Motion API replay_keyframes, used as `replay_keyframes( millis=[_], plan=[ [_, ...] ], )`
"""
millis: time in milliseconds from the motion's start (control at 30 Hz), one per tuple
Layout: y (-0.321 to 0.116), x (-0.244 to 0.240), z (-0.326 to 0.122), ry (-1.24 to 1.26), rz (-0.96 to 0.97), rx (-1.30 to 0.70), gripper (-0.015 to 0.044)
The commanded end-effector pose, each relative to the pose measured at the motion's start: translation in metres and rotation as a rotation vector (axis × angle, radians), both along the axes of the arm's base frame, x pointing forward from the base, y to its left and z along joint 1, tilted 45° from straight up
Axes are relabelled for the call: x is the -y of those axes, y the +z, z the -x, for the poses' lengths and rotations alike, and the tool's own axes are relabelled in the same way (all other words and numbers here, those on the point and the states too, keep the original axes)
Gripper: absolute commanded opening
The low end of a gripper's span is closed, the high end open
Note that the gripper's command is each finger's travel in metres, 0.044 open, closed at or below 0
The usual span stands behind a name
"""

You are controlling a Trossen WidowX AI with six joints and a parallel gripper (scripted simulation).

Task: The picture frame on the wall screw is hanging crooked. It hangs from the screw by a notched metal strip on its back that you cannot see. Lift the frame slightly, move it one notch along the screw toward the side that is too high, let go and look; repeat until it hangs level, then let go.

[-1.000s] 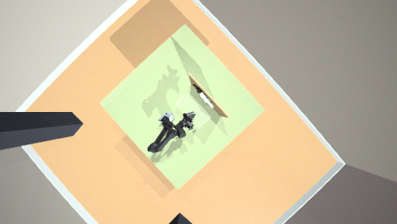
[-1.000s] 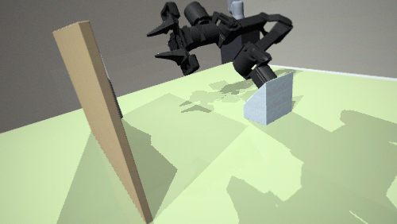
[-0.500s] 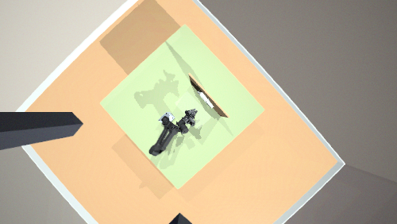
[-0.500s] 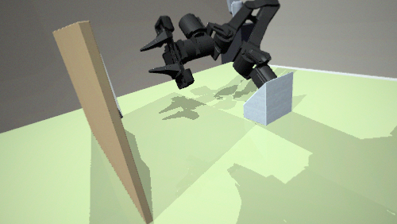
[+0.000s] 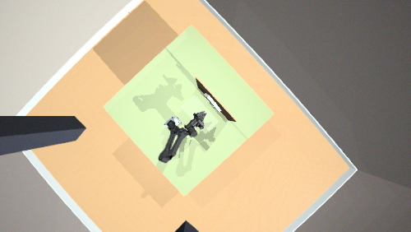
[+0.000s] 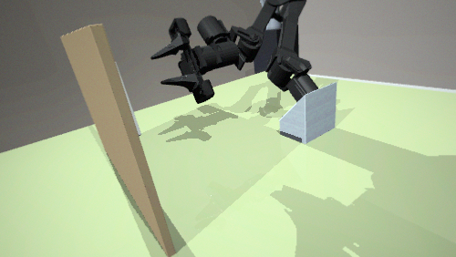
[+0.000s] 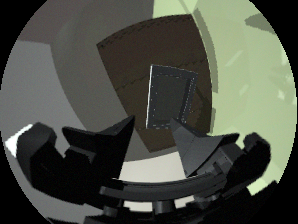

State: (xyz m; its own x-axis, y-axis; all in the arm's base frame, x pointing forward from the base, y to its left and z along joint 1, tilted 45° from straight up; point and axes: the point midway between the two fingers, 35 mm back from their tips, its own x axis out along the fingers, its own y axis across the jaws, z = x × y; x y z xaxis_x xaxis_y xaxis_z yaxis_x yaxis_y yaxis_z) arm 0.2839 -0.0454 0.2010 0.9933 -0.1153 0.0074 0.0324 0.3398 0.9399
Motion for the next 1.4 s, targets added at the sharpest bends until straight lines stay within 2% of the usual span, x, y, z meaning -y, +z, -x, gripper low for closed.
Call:
replay_keyframes(
  millis=[0, 200, 867, 1367],
  plan=[
    [0.002, 0.003, -0.022, -0.004, 0.004, -0.002, 0.026],
    [-0.005, 0.007, -0.058, -0.004, 0.004, 0.0, 0.026],
    [-0.005, 0.007, -0.06, -0.004, 0.004, 0.0, 0.026],
    [-0.004, 0.01, -0.082, -0.004, 0.004, 0.001, 0.026]
  ],
)
